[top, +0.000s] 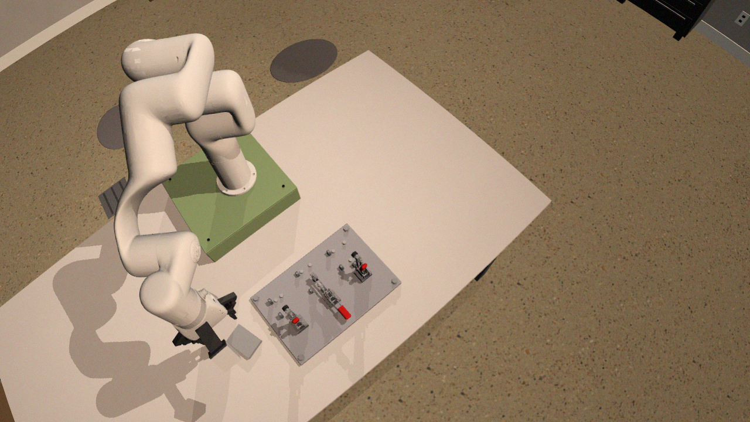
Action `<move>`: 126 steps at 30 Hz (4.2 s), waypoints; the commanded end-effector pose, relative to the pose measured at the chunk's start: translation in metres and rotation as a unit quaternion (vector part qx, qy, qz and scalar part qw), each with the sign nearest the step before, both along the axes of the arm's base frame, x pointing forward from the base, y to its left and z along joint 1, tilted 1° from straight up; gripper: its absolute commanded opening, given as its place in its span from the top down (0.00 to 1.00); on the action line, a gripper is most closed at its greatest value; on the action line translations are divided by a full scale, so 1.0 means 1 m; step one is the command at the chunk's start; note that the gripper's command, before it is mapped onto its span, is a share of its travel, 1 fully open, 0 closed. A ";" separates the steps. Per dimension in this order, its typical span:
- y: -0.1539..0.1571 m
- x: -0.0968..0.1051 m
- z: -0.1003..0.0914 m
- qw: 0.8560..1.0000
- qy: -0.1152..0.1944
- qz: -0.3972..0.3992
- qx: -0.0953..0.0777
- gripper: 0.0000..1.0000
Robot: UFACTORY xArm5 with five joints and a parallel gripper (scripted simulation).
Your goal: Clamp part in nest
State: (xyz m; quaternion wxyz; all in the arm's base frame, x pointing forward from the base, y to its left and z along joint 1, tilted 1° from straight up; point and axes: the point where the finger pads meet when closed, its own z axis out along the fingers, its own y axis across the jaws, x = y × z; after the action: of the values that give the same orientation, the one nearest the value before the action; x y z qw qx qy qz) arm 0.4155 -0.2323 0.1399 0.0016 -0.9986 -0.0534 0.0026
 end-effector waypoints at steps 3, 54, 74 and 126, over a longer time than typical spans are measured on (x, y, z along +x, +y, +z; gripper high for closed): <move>-0.001 0.001 0.002 0.997 -0.002 0.072 -0.001 0.00; -0.001 0.002 0.002 0.991 -0.002 0.134 -0.001 0.00; -0.001 0.002 -0.008 0.991 -0.002 0.134 -0.001 0.00; 0.002 0.004 -0.162 0.991 -0.002 0.134 -0.001 0.00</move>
State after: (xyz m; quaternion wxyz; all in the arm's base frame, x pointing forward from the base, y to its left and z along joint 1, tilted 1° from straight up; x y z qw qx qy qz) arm 0.4179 -0.2291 -0.0224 0.0018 -0.9824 -0.1866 0.0022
